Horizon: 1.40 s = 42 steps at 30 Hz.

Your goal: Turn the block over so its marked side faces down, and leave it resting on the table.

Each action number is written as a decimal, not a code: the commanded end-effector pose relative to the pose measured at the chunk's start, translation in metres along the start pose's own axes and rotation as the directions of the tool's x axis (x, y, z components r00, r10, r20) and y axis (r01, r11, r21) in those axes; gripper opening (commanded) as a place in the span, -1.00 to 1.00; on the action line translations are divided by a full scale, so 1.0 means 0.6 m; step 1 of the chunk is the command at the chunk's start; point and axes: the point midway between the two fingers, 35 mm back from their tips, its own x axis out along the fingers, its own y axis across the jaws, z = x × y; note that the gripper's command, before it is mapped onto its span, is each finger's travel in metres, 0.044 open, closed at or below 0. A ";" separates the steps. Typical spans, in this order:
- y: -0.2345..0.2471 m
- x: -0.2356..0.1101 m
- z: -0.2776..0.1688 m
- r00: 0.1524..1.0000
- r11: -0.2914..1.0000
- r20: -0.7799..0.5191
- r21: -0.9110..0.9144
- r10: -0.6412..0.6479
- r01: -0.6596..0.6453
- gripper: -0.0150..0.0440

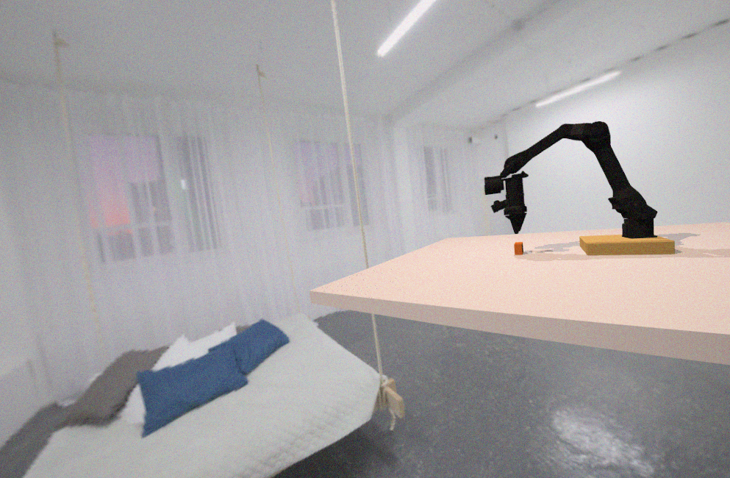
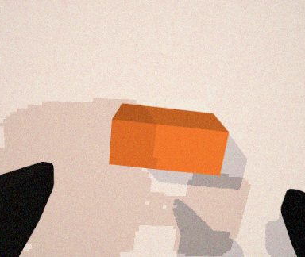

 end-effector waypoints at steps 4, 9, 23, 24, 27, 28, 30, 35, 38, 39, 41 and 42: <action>0.000 0.035 -0.002 1.000 1.000 -0.008 -0.006 0.002 -0.002 1.00; 0.000 0.043 -0.002 1.000 1.000 -0.008 -0.006 0.002 -0.002 1.00; 0.000 0.080 -0.002 1.000 1.000 -0.008 -0.006 0.002 -0.002 1.00; 0.000 0.082 -0.002 1.000 1.000 -0.008 -0.006 0.002 -0.002 1.00; 0.000 0.091 -0.003 1.000 1.000 -0.009 -0.006 0.002 -0.002 1.00; 0.000 0.093 -0.003 1.000 1.000 -0.009 -0.006 0.002 -0.002 1.00; 0.000 0.097 -0.003 1.000 1.000 -0.009 -0.006 0.002 -0.002 1.00; 0.000 0.097 -0.003 1.000 1.000 -0.009 -0.006 0.002 -0.002 0.64; 0.000 0.097 -0.003 1.000 1.000 -0.009 -0.006 0.002 -0.002 0.44; 0.000 0.097 -0.003 1.000 1.000 -0.009 -0.006 0.002 -0.002 0.42; 0.000 0.097 -0.003 1.000 1.000 -0.009 -0.006 0.002 -0.002 0.38; 0.000 0.097 -0.003 1.000 1.000 -0.009 -0.006 0.002 -0.002 0.35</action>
